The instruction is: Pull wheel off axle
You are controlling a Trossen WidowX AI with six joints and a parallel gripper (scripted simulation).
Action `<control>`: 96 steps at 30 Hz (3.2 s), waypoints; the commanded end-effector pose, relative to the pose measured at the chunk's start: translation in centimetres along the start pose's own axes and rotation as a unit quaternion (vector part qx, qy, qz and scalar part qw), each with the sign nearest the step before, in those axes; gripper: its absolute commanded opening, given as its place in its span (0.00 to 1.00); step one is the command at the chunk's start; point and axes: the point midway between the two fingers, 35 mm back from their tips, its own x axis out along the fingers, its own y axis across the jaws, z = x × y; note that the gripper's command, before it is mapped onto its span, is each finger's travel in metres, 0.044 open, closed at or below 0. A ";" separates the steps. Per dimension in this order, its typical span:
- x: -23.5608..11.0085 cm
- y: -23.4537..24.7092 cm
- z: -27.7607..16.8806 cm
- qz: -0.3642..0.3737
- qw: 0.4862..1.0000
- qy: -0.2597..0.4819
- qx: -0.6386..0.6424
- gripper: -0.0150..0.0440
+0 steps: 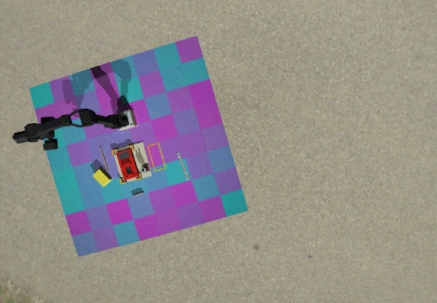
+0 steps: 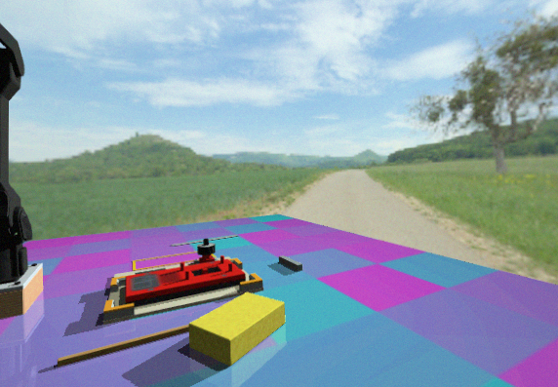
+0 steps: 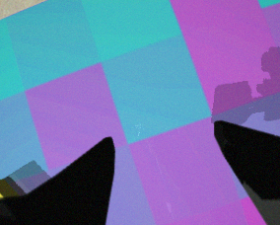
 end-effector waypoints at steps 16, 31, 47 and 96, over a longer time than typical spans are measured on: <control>0.3 17.9 -7.5 0.085 0.990 0.088 -0.063 0.76; -2.4 28.9 -20.8 0.099 0.977 0.169 -0.084 0.76; -7.2 31.9 -39.4 0.049 0.970 0.220 -0.087 0.76; -2.0 30.7 -46.7 0.034 0.971 0.222 -0.083 0.41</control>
